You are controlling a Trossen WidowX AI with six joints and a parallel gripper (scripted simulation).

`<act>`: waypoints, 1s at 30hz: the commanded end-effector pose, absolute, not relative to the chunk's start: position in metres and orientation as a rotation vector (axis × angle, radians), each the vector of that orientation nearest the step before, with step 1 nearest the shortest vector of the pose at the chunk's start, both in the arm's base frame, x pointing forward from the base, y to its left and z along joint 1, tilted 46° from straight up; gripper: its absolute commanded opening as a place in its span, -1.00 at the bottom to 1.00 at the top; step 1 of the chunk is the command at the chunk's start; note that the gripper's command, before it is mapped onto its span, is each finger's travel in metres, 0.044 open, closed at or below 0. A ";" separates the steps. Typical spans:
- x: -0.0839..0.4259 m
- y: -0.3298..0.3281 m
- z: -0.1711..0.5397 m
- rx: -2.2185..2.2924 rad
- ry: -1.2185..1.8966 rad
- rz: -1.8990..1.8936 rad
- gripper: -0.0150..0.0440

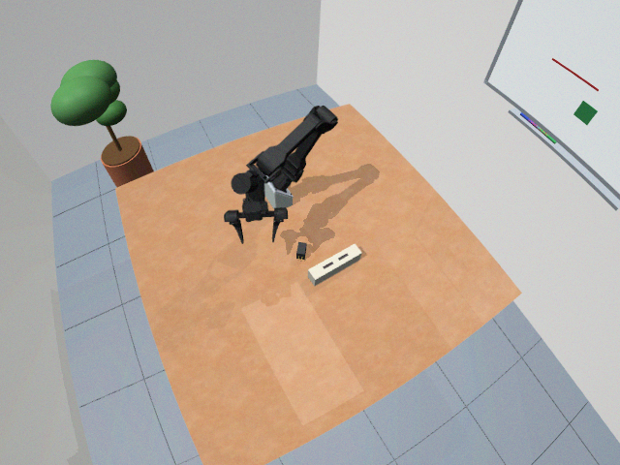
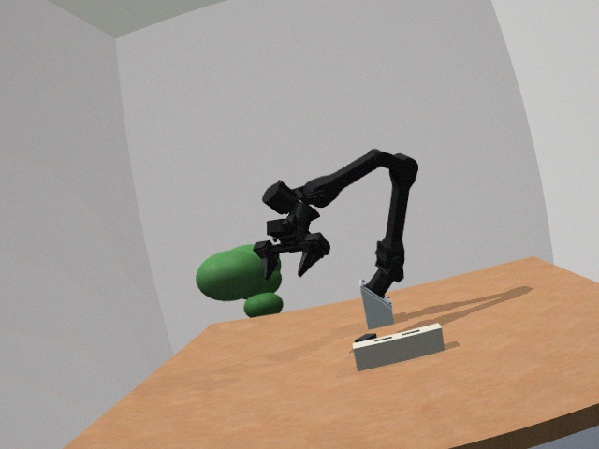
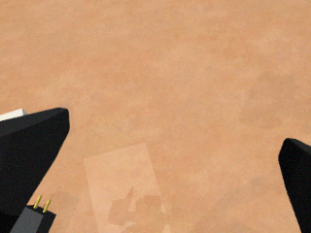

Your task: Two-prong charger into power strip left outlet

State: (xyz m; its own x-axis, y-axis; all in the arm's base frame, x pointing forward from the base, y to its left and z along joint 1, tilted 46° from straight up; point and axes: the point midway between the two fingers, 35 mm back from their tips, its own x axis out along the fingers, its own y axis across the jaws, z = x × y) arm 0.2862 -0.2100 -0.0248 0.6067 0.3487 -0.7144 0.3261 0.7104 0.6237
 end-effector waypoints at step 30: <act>0.290 -0.058 -0.030 0.997 1.523 0.217 1.00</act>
State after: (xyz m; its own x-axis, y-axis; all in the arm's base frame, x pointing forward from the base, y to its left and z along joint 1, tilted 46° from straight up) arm 0.2913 -0.0676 -0.0295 0.1602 0.6708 -0.7242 0.4393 0.6085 0.6608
